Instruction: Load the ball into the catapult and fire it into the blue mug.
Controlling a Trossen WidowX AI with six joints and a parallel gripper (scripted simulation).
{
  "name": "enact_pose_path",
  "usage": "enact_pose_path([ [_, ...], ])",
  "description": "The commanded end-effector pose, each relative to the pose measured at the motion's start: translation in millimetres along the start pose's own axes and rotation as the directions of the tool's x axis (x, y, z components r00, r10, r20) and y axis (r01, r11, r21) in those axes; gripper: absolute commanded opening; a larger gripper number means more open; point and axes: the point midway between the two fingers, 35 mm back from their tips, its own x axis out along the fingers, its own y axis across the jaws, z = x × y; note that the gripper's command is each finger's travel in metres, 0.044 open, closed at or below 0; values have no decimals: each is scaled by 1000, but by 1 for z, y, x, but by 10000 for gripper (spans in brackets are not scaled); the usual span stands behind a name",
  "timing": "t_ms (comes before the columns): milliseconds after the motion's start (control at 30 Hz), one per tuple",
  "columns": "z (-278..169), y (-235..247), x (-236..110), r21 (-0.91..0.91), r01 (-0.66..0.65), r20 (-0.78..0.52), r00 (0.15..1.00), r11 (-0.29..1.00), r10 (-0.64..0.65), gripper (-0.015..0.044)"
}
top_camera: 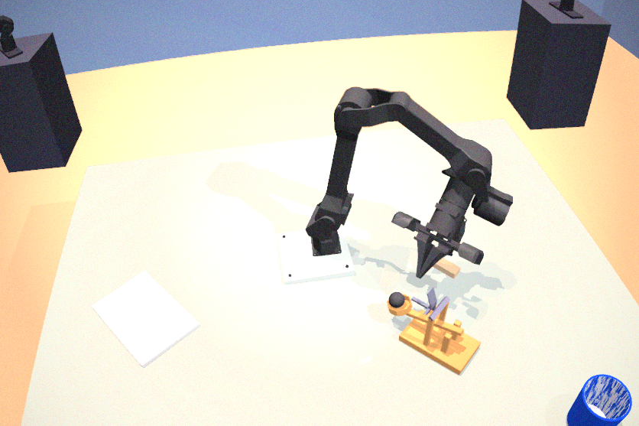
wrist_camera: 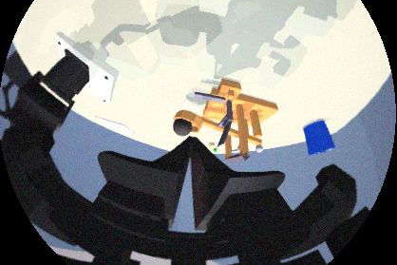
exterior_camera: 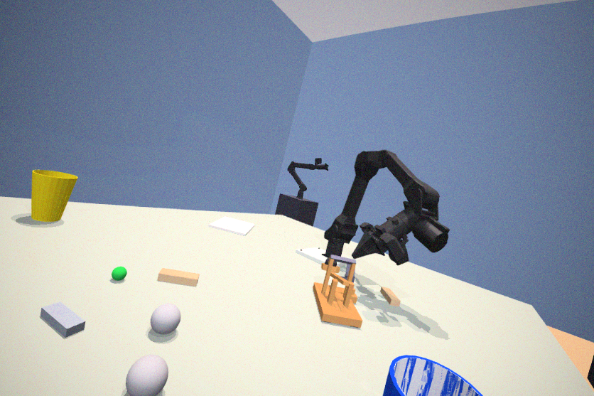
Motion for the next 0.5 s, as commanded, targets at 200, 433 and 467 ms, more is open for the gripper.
enact_pose_path([
  [200,12,0,13,-7,-3,-6,1000,1000,3,0],
  [433,20,1,22,-7,-3,-6,1000,1000,3,0],
  [467,21,1,23,-7,-3,-6,1000,1000,3,0],
])
